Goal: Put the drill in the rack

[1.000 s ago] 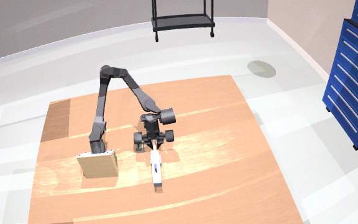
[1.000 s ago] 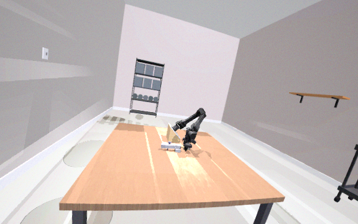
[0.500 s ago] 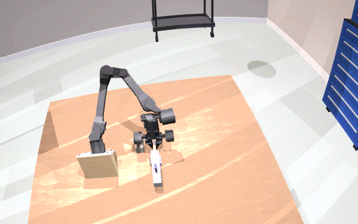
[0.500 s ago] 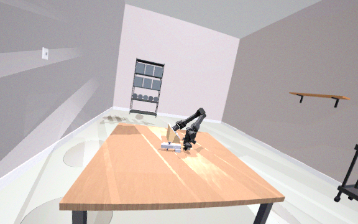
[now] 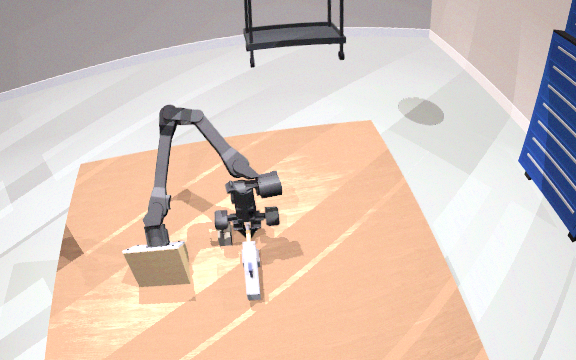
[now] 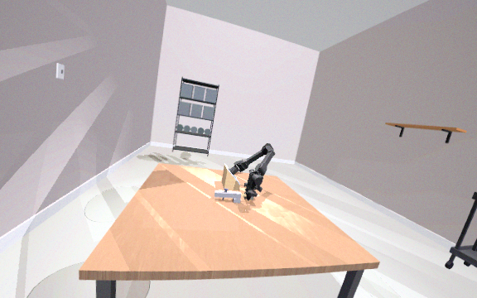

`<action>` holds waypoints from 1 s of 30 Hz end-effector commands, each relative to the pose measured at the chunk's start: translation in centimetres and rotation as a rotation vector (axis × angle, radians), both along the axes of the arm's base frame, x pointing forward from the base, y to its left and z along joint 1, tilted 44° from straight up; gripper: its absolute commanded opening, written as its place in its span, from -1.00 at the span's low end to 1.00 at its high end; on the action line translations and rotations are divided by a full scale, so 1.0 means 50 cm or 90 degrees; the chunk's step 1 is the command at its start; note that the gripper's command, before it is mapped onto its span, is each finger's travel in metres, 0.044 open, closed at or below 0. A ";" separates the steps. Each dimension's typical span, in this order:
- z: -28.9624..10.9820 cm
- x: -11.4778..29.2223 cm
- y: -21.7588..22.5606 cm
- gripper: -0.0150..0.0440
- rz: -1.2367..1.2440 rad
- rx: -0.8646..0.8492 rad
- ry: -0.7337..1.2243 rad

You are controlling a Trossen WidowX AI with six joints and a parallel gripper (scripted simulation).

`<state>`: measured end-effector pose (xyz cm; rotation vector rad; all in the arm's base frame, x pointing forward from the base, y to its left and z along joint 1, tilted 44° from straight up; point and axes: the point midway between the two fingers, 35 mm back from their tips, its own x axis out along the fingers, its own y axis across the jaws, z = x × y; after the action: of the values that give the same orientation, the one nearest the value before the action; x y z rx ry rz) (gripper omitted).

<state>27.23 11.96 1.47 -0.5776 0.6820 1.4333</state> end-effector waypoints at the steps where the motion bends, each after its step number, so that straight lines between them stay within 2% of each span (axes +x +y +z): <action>1: 0.011 0.003 0.006 -0.49 -0.003 0.001 -0.001; 30: 0.075 0.012 0.060 -0.49 -0.003 0.002 -0.002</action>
<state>27.62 14.74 4.73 -0.5697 0.6778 1.4377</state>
